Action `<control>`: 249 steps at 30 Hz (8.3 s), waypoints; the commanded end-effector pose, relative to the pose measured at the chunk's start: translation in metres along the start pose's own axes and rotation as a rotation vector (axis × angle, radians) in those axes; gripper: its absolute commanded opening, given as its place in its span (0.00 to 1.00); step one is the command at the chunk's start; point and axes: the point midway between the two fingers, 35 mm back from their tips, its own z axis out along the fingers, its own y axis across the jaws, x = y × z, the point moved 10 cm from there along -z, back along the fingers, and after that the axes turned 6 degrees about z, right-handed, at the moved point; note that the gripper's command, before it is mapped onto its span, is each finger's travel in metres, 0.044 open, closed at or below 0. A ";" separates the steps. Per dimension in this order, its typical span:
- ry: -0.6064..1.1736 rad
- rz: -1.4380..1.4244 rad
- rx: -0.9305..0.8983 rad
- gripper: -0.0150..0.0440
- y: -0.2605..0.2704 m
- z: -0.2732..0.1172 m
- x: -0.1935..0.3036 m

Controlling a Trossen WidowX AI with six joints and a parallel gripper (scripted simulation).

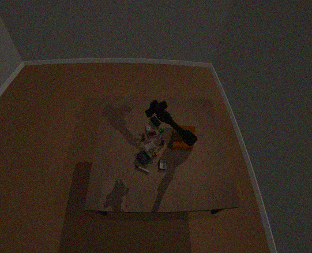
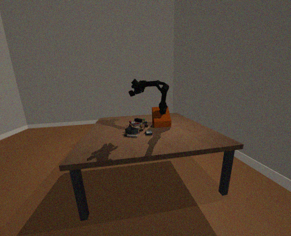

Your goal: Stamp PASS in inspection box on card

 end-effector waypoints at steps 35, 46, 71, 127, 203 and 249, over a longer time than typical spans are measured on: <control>0.930 -0.826 -0.688 0.64 -0.074 0.166 0.167; 0.930 -0.826 -0.688 0.64 -0.071 0.175 0.183; 0.932 -0.825 -0.692 0.64 -0.066 0.190 0.220; 0.927 -0.834 -0.688 0.25 -0.067 0.187 0.211; 0.918 -0.835 -0.681 0.25 -0.073 0.170 0.179; 0.911 -0.835 -0.677 0.25 -0.020 0.162 0.149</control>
